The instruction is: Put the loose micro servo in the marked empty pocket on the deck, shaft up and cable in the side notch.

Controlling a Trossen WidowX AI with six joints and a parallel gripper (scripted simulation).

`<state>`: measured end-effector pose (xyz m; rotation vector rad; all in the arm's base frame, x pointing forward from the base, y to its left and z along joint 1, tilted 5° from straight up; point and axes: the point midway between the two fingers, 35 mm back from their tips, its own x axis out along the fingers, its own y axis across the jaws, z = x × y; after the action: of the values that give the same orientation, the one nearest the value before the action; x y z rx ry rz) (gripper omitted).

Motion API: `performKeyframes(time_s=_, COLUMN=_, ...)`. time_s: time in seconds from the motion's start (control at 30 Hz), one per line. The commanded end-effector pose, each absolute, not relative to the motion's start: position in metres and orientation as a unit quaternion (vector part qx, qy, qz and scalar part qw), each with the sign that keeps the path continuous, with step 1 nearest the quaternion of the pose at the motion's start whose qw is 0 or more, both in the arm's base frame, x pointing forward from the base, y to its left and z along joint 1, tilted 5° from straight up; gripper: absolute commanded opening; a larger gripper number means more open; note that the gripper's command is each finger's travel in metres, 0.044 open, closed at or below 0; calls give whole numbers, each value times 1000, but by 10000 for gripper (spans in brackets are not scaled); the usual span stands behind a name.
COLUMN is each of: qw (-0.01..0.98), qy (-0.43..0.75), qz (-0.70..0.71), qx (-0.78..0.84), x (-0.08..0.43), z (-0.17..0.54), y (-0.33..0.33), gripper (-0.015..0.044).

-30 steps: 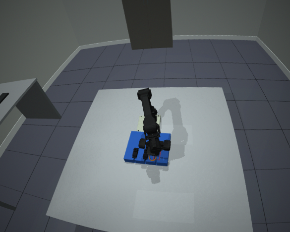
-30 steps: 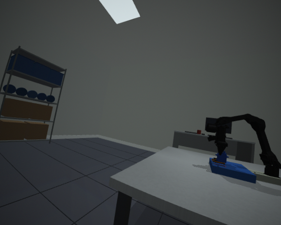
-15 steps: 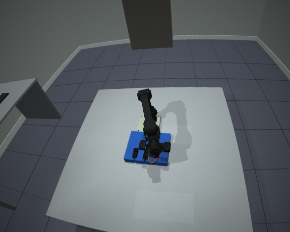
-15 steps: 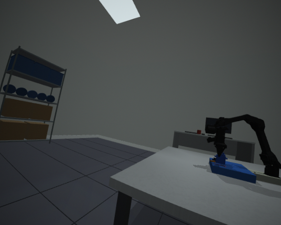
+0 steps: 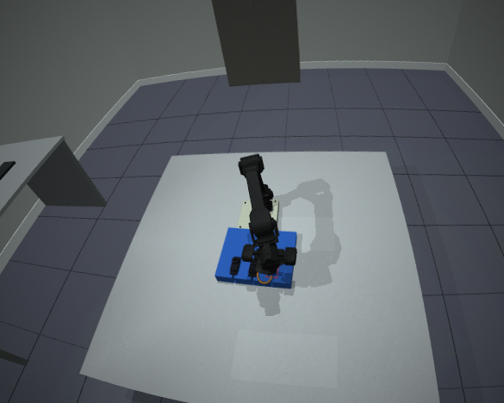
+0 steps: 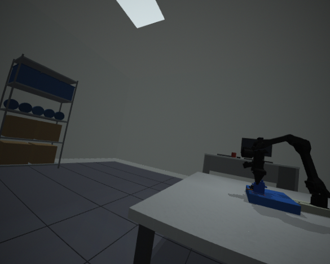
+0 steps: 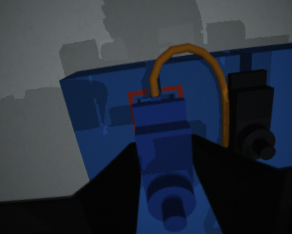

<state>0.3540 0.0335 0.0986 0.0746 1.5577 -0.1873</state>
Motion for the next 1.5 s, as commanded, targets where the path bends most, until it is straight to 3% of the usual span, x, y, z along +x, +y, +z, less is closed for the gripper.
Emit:
performKeyframes(time_s=0.0, qw=708, qy=701, qz=-84, qx=31, x=354, z=95, y=33, gripper=0)
performKeyframes(time_s=1.47, qw=708, qy=701, qz=-84, qx=31, x=354, z=57, y=30, gripper=0)
